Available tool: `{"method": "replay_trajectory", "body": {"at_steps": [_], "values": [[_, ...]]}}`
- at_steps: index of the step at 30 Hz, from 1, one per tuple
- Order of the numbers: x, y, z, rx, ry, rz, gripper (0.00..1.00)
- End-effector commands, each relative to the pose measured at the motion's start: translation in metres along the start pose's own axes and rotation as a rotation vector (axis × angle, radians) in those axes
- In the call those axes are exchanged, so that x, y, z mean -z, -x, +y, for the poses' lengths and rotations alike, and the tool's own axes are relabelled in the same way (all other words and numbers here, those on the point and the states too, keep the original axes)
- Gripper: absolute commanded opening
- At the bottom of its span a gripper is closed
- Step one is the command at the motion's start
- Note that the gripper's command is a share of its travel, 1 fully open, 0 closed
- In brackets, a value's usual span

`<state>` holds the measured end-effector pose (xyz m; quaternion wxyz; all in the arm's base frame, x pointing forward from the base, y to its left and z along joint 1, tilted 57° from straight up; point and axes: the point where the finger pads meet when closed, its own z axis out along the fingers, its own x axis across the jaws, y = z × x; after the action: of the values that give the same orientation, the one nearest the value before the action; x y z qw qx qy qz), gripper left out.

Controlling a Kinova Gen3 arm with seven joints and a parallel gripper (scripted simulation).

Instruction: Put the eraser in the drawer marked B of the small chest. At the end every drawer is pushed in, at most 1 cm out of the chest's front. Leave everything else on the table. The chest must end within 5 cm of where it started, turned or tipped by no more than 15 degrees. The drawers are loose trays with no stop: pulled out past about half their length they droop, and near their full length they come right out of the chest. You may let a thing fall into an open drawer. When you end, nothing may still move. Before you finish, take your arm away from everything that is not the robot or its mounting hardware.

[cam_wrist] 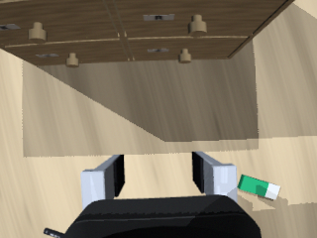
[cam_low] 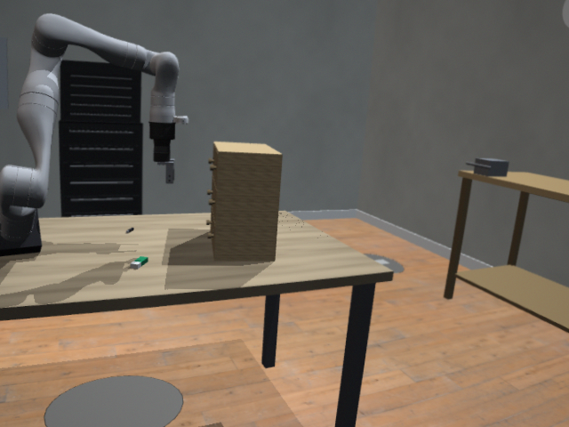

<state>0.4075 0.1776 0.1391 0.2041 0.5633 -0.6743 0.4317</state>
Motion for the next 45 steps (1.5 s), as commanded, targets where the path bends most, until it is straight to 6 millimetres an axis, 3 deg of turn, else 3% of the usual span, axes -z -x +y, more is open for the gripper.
{"method": "replay_trajectory", "body": {"at_steps": [1, 19, 26, 38, 45], "values": [[0.002, -0.002, -0.001, -0.009, 0.003, 0.0, 1.0], [0.002, -0.005, 0.004, -0.009, 0.003, 0.0, 1.0], [0.002, -0.013, 0.014, -0.009, 0.004, 0.0, 1.0], [0.002, -0.04, 0.049, -0.008, 0.004, 0.001, 1.0], [0.002, -0.043, 0.054, -0.008, 0.004, 0.001, 1.0]]}}
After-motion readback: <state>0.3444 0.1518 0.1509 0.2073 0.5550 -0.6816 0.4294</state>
